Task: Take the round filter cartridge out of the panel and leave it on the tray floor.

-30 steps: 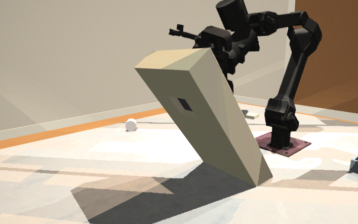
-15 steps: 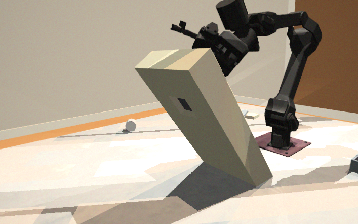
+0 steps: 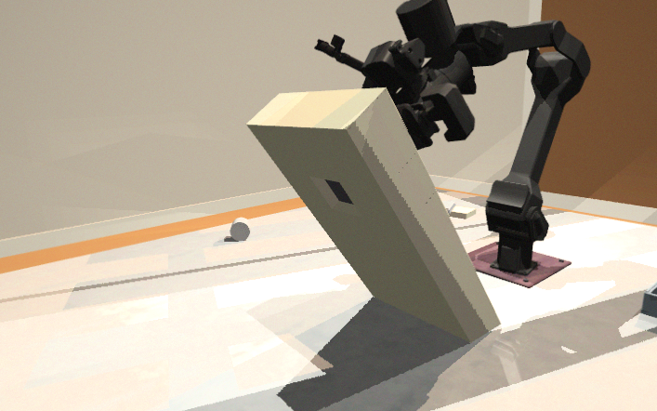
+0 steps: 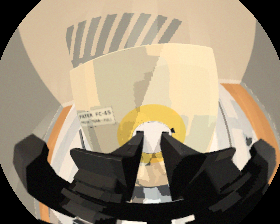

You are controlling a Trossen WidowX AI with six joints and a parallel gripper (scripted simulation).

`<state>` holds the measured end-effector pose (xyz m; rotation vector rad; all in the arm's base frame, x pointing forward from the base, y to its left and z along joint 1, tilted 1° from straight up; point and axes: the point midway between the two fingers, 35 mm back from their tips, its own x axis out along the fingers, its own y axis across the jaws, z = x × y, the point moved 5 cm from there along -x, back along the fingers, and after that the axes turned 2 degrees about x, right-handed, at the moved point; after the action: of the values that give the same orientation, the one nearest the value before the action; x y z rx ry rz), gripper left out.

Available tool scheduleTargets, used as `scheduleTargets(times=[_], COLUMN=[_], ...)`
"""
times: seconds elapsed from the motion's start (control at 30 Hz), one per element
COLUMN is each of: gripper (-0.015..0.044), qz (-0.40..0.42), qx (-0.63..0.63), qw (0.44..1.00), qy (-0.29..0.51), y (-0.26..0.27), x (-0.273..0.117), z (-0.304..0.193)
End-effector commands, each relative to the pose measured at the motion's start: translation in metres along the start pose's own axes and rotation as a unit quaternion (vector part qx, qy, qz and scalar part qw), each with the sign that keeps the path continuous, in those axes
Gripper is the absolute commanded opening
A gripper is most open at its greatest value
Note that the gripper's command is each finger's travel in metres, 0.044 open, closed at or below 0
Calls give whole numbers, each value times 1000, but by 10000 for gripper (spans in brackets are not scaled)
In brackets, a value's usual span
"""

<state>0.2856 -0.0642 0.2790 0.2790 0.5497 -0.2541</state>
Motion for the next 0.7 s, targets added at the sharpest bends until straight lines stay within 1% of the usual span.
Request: scheduleTargets(times=[0.0,0.2,0.47,0.67], gripper=[0,0,0,0], qz=[0,0,1,0], qx=[-77,-181,-310,-255], qw=[997,983,951,967], qy=[4,4,4,4], y=[0,0,0,0], x=[11,10,10,11], z=[0,0,0,0])
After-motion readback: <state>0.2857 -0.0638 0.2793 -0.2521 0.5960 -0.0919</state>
